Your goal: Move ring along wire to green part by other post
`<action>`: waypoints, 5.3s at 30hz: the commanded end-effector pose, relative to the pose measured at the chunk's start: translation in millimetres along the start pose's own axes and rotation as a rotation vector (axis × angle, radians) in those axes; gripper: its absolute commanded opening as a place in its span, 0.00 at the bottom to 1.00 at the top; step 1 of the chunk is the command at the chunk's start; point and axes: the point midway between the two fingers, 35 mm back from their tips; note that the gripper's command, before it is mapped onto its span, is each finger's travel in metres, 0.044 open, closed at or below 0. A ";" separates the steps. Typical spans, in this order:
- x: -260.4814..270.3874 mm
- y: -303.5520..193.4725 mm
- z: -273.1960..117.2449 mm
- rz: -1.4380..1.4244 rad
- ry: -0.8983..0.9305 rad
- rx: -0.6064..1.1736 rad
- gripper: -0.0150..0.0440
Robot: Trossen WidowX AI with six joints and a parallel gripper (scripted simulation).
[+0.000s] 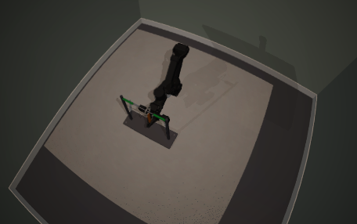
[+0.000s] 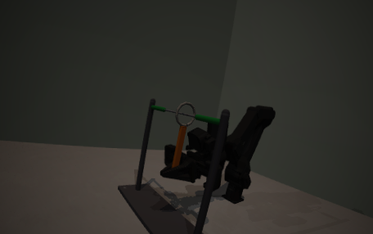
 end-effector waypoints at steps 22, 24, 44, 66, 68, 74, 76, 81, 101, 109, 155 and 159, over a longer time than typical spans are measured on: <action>23.3 6.3 1.7 0.003 0.017 0.000 0.00; 25.3 6.9 1.8 0.003 0.019 0.000 0.00; 44.5 12.2 3.1 0.001 0.040 -0.004 0.00; 58.8 4.4 6.3 0.001 0.051 -0.005 0.00; 59.6 1.2 6.8 0.001 0.051 -0.005 0.00; 60.2 -1.1 7.0 0.001 0.051 -0.005 0.00; 60.2 -1.1 7.0 0.001 0.051 -0.005 0.00; 60.2 -1.1 7.0 0.001 0.051 -0.005 0.00; 60.7 -0.4 7.3 -0.002 0.054 -0.006 0.40; 60.2 1.1 -0.9 -0.002 0.054 -0.005 0.53; 57.7 -1.1 -43.0 0.001 0.051 -0.002 0.53; 57.7 -1.1 -43.0 0.001 0.051 -0.002 0.53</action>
Point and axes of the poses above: the point midway between the two fingers, 35 mm back from their tips, its own z axis out along the fingers, its own x axis across the jaws, y = z × x, and after that the axes turned 15 degrees about -z, right-handed
